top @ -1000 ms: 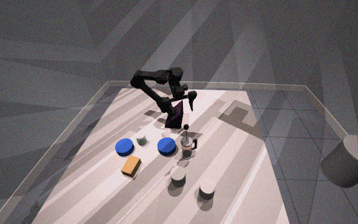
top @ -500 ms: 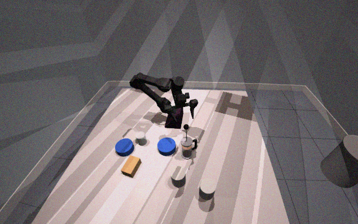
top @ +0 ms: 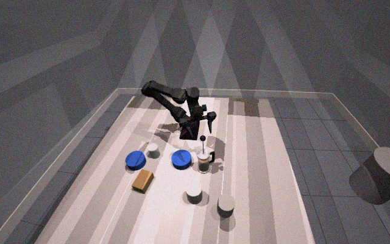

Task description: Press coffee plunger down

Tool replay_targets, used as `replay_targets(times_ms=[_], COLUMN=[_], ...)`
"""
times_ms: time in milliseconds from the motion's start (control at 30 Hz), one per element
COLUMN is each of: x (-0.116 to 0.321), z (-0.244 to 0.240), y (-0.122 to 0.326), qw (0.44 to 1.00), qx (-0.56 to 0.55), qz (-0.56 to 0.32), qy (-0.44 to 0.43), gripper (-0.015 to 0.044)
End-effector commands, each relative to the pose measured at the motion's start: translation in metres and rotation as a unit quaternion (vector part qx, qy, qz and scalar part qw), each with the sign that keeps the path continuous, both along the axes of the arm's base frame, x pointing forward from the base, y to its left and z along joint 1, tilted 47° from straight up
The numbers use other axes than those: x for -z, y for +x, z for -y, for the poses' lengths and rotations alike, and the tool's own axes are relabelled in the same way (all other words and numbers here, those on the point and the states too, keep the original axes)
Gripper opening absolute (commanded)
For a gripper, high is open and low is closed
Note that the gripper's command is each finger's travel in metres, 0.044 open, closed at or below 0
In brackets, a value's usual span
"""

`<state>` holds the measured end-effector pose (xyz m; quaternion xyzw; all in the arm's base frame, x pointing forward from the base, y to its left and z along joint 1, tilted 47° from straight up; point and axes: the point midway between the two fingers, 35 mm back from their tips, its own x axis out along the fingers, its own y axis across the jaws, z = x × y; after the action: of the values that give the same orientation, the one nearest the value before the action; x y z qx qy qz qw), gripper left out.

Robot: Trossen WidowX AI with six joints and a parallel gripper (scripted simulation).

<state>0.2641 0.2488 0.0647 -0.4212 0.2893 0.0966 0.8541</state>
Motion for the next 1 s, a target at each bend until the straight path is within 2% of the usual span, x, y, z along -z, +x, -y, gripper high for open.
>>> replay_targets(times_ms=[0, 233, 633, 967], x=[0.0100, 0.0141, 0.0141, 0.0141], z=[0.0030, 0.0042, 0.0042, 0.0042], y=[0.0057, 0.0116, 0.0116, 0.0116], qw=[1.000, 1.000, 1.000, 1.000], qx=[-0.001, -0.001, -0.001, -0.001], qz=[-0.005, -0.005, -0.005, -0.005], qy=[-0.007, -0.007, -0.007, -0.007], gripper=[0.0440, 0.0440, 0.0125, 0.0116])
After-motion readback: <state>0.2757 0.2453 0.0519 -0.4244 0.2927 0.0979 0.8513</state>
